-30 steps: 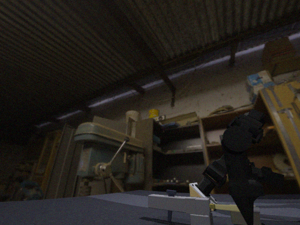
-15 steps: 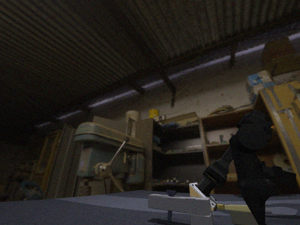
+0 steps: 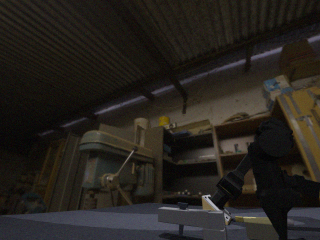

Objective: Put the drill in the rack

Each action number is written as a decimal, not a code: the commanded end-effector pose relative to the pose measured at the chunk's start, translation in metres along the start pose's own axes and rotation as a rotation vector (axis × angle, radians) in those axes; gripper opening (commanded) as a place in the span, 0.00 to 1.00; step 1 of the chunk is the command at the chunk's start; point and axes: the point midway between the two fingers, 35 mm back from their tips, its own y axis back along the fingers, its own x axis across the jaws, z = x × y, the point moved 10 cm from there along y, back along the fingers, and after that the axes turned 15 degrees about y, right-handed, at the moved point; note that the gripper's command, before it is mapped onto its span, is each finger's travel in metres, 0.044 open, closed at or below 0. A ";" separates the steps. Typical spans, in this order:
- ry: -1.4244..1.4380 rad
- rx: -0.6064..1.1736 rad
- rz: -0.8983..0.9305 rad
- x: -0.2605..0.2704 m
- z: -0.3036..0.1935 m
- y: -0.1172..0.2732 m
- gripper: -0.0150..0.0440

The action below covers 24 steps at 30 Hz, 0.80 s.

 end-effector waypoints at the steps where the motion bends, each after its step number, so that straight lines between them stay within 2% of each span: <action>1: 0.004 0.006 -0.003 0.000 0.000 0.003 0.25; 24: 0.004 0.006 -0.003 0.004 0.000 0.012 0.25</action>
